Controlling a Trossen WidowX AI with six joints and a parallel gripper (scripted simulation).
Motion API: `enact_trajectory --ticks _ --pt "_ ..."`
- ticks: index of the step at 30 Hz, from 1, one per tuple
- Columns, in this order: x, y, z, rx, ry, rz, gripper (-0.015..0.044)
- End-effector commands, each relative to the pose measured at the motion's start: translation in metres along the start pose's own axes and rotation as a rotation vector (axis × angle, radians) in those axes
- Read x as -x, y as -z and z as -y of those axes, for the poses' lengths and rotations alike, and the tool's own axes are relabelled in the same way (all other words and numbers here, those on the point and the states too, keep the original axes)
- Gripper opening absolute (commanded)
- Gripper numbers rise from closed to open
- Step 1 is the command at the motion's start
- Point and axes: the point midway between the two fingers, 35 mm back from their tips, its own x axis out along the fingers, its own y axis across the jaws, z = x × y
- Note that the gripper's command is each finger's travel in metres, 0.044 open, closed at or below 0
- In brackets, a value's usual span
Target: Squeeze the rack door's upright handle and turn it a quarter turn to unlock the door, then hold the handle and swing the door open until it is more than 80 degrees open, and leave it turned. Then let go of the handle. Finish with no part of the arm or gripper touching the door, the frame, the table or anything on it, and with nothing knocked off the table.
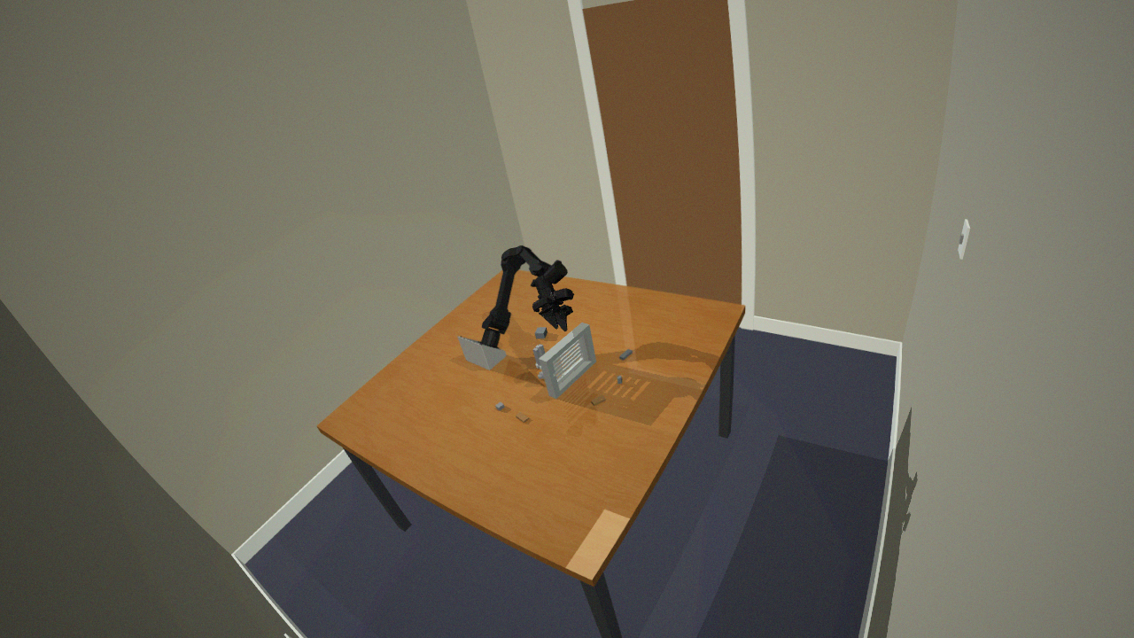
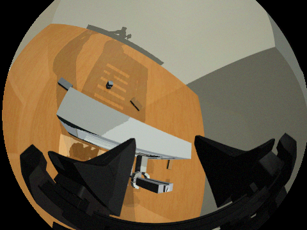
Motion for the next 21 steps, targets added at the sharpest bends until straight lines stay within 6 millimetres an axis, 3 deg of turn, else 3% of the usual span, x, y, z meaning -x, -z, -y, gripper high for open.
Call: enact_trajectory --ticks 1,21 --pt "-0.006 0.010 0.007 -0.010 -0.047 -0.082 0.0293" --pt "-0.020 0.062 0.028 -0.160 -0.359 -0.416 0.0293"
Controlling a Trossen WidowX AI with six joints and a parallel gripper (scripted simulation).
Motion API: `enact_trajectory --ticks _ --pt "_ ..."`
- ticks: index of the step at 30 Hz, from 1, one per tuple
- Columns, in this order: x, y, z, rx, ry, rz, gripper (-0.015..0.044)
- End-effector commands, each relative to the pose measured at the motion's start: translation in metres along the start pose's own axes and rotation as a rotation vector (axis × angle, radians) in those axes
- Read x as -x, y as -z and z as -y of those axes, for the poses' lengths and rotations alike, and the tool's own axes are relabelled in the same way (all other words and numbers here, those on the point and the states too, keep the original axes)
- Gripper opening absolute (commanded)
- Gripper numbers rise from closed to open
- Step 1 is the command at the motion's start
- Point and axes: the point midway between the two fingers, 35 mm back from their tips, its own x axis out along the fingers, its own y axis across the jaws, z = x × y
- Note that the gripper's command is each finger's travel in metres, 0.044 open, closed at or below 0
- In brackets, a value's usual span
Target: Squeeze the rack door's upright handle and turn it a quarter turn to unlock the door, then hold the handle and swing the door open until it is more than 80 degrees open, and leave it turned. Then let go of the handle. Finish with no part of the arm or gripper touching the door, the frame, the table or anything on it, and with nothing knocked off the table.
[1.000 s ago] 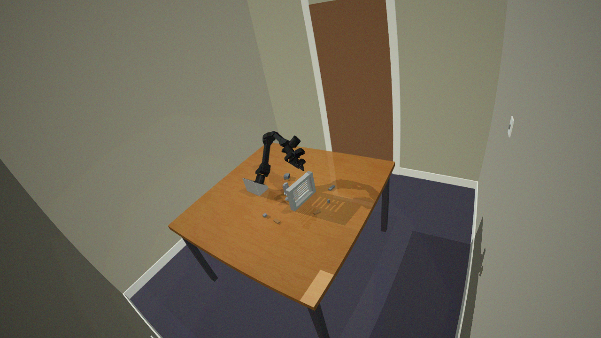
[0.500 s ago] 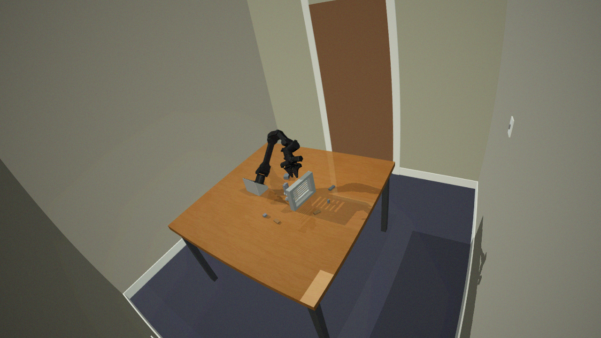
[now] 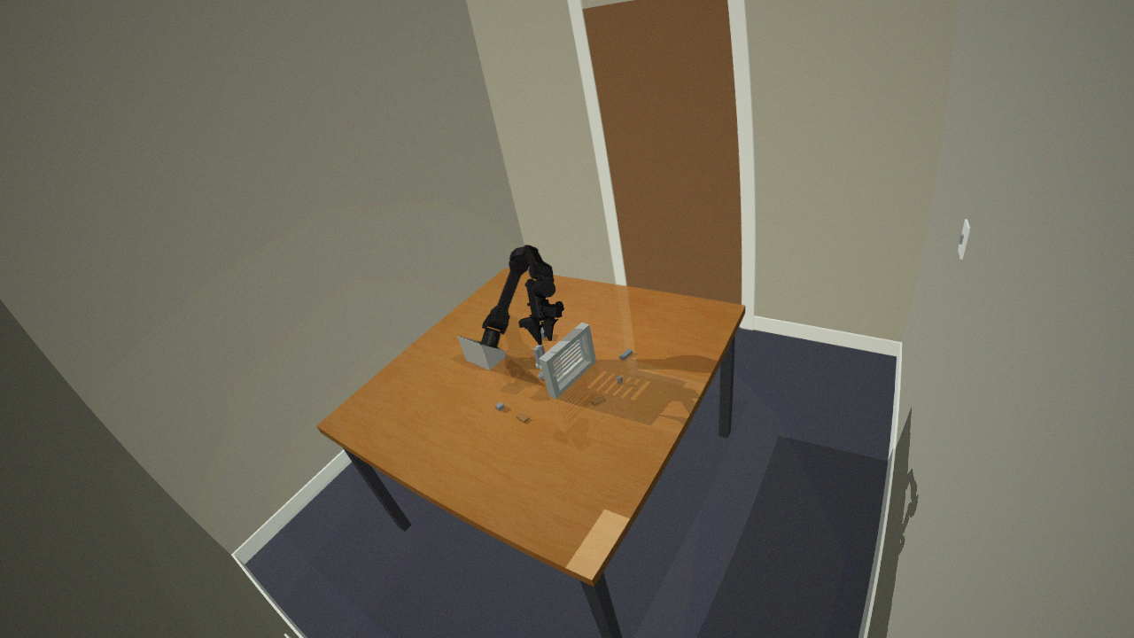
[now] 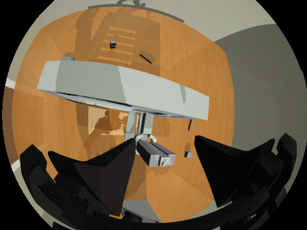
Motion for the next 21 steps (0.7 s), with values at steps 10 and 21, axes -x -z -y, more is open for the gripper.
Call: enact_trajectory --ticks 10,21 --pt "0.001 0.020 0.015 -0.126 -0.251 -0.121 0.0293" --pt "0.005 0.028 0.023 -0.229 -0.425 -0.158 0.0293"
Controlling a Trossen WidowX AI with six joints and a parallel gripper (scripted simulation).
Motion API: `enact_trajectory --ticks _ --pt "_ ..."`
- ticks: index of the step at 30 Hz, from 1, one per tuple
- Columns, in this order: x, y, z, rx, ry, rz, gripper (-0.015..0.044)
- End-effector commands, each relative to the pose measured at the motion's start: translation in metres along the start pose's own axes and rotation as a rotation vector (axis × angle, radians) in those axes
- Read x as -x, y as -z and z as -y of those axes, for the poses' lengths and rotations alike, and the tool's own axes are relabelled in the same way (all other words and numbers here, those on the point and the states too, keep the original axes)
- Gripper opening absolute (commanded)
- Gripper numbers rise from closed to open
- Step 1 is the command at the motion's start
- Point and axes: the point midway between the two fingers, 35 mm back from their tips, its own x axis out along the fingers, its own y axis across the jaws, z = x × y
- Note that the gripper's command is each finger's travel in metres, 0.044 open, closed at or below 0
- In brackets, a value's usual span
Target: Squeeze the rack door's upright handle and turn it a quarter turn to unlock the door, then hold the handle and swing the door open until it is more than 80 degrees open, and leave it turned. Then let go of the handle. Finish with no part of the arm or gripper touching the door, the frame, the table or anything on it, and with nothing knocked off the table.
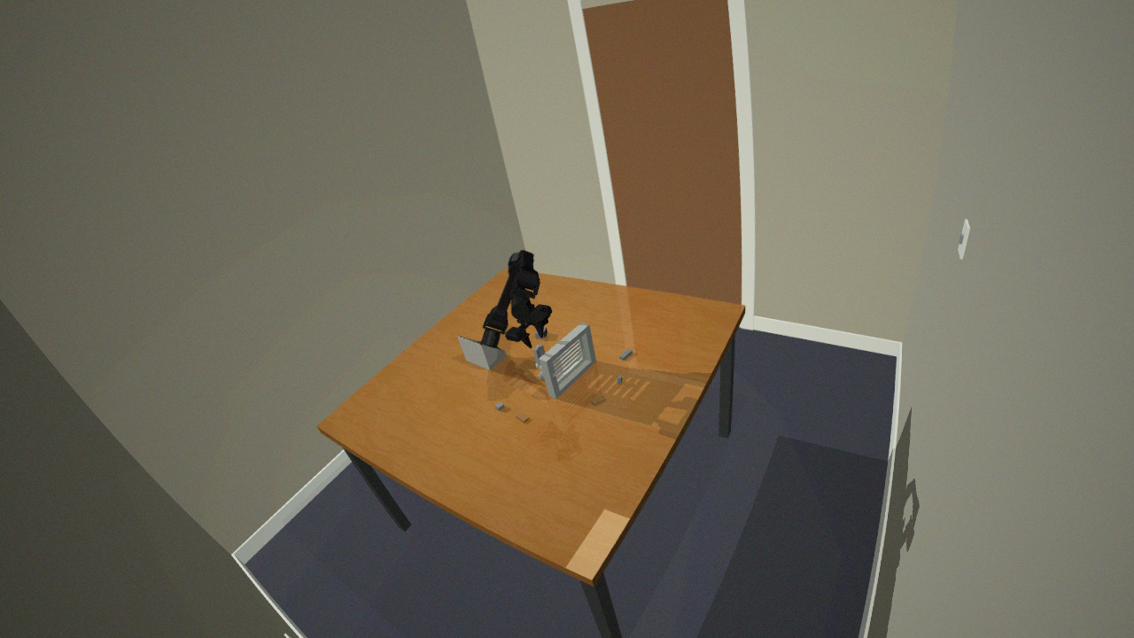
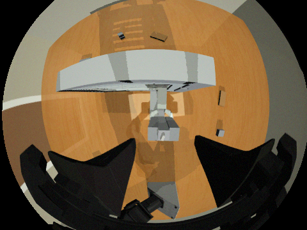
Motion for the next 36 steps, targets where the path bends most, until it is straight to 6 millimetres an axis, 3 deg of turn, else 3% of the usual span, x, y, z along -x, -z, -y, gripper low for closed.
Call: enact_trajectory --ticks 1,36 --pt "0.004 0.000 0.000 -0.009 -0.031 0.003 0.0293" --pt "-0.051 0.001 -0.001 -0.043 0.003 -0.082 0.0293"
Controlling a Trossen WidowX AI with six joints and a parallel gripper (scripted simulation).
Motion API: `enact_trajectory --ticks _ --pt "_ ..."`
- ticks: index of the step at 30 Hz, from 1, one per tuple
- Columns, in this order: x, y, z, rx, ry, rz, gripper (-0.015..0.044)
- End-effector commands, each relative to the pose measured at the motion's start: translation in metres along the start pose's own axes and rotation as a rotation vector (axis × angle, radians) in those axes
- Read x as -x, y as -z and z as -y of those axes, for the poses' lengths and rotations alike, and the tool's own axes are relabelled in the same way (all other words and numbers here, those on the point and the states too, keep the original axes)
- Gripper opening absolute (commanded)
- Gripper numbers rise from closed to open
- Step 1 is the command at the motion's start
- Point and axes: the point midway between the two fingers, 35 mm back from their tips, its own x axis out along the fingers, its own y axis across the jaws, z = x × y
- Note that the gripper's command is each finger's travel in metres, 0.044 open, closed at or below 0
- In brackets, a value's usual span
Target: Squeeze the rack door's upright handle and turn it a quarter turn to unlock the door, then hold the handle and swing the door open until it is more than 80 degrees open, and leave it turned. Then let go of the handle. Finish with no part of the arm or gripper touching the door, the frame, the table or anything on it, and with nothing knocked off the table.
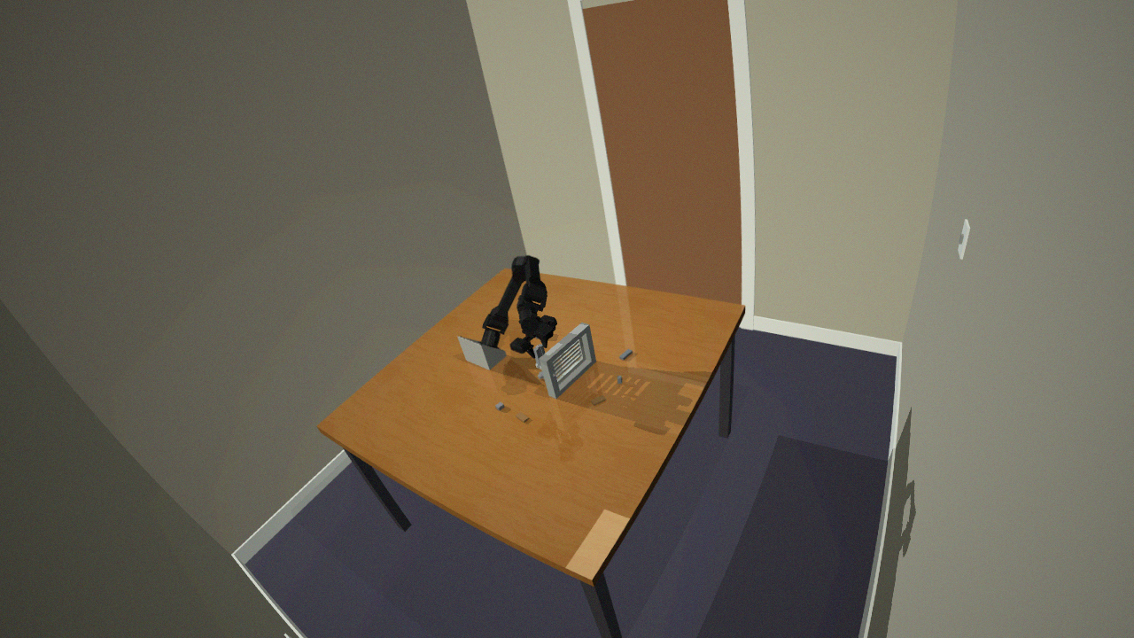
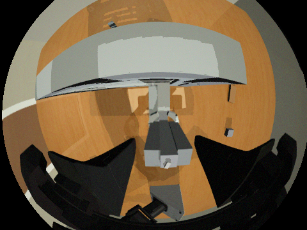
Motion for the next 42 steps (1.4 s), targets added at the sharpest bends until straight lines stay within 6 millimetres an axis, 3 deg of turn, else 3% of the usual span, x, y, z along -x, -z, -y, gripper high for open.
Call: enact_trajectory --ticks 1,11,18,34,42 --pt "-0.007 0.001 0.000 -0.008 0.008 -0.011 0.0293" --pt "-0.020 0.001 0.000 -0.017 0.018 -0.031 0.0293" --pt "-0.020 0.001 0.000 -0.017 0.018 -0.031 0.0109" --pt "-0.020 0.001 0.000 -0.017 0.018 -0.031 0.0021" --pt "-0.020 0.001 0.000 -0.336 0.023 -0.028 0.0021"
